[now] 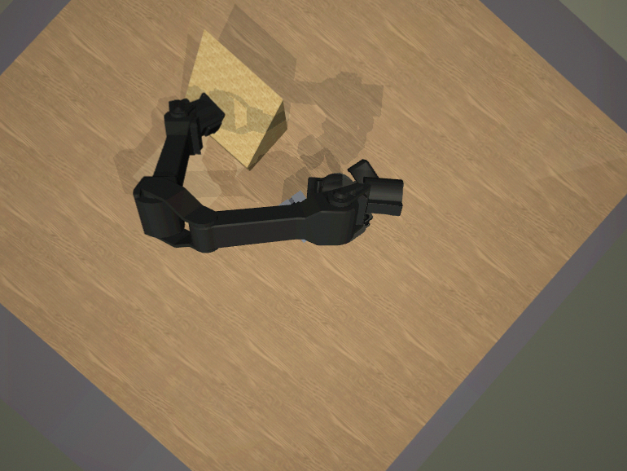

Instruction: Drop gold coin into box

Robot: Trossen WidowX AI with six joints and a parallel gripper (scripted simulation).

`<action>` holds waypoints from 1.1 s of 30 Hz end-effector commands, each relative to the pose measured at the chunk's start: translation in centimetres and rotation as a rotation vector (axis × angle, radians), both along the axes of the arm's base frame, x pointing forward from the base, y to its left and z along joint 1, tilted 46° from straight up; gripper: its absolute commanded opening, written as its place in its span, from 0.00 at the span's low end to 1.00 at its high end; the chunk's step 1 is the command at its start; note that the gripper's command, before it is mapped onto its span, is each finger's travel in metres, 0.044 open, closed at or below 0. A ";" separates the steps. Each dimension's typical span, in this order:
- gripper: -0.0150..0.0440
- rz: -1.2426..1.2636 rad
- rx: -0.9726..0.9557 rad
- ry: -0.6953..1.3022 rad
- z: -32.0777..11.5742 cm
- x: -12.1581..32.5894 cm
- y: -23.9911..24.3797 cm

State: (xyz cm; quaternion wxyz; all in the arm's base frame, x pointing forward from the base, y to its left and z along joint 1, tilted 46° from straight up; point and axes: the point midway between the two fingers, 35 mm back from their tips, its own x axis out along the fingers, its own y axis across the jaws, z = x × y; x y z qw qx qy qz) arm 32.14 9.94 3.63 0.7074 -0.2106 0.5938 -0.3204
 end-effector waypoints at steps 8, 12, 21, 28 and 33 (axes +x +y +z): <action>0.25 0.004 -0.009 0.006 1.7 -0.9 -2.1; 0.25 0.003 -0.010 0.006 2.3 -1.3 -2.9; 0.25 0.003 -0.013 0.007 3.6 -2.1 -4.5; 0.25 -0.001 -0.006 0.002 3.6 -1.9 -4.2; 0.25 -0.001 -0.006 0.002 3.6 -1.9 -4.2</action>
